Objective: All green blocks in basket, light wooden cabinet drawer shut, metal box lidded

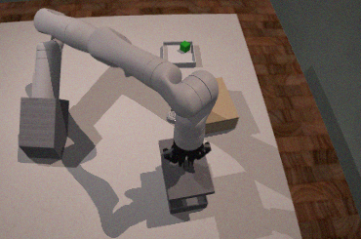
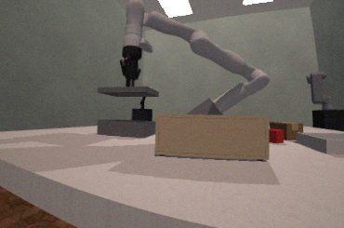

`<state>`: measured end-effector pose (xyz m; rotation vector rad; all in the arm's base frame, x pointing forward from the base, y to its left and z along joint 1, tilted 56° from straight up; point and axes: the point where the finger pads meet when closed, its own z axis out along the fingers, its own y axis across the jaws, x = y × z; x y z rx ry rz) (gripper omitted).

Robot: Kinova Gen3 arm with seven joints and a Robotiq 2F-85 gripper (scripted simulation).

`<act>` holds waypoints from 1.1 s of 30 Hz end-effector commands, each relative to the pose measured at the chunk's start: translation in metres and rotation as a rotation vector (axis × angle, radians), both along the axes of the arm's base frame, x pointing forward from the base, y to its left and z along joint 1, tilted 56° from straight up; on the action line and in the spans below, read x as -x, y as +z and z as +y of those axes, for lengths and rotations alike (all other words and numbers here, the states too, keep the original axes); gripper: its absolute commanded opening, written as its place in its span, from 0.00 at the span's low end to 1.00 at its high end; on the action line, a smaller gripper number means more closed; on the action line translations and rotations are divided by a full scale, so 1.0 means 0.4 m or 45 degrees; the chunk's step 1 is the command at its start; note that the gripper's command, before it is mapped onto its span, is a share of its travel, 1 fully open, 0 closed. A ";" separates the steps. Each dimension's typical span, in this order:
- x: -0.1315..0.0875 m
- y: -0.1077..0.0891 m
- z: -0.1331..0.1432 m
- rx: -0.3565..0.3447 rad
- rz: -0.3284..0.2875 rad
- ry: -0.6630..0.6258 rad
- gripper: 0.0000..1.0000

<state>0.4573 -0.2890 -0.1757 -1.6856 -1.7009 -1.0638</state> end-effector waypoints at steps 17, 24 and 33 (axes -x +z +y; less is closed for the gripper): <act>0.050 -0.026 -0.030 0.021 -0.046 0.010 0.10; 0.129 -0.058 -0.055 0.046 -0.102 0.033 0.10; 0.251 -0.087 -0.065 0.077 -0.174 0.077 0.10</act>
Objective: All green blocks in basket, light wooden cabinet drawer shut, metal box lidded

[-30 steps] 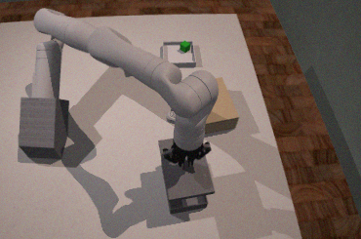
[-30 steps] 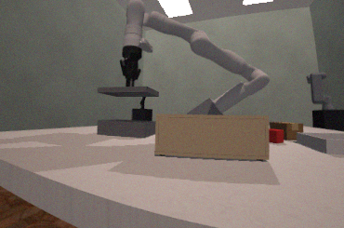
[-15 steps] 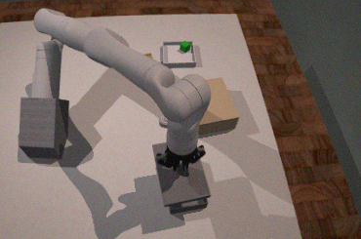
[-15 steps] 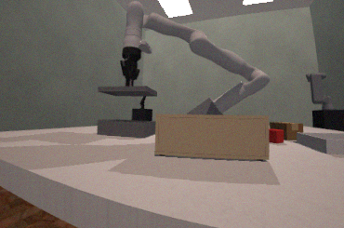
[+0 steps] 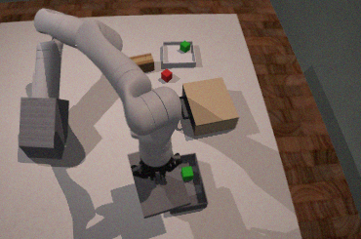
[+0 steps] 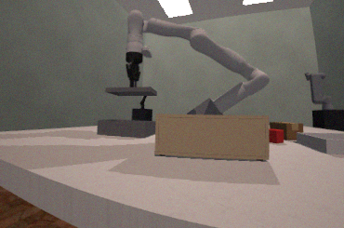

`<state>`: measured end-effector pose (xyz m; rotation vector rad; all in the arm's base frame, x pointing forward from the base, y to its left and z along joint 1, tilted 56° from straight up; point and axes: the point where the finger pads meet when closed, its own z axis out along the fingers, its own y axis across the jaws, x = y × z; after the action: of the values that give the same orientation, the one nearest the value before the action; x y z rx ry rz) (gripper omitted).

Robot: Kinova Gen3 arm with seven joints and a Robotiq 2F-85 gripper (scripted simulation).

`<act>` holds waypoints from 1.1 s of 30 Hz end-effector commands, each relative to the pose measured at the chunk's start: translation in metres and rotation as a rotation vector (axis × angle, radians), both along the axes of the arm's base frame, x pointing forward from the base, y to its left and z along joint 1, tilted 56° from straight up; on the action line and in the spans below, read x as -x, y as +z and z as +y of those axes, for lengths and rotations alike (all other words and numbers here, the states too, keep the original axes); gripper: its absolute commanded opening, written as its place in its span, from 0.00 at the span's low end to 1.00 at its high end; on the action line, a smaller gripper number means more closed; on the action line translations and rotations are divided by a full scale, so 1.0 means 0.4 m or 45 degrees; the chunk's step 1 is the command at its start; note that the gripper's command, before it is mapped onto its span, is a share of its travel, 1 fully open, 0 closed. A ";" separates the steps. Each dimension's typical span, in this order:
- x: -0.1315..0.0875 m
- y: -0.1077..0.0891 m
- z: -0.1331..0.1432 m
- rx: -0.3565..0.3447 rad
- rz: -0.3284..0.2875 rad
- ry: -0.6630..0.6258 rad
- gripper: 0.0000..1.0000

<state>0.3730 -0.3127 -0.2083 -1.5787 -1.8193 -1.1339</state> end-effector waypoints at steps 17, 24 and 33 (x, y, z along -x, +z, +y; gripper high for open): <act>0.352 0.002 0.077 0.104 -0.211 0.119 0.10; 0.455 0.031 0.137 0.099 -0.278 0.176 0.10; 0.512 0.055 0.179 0.092 -0.320 0.210 0.10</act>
<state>0.1730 -0.2429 -0.1884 -1.3425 -2.1108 -1.2480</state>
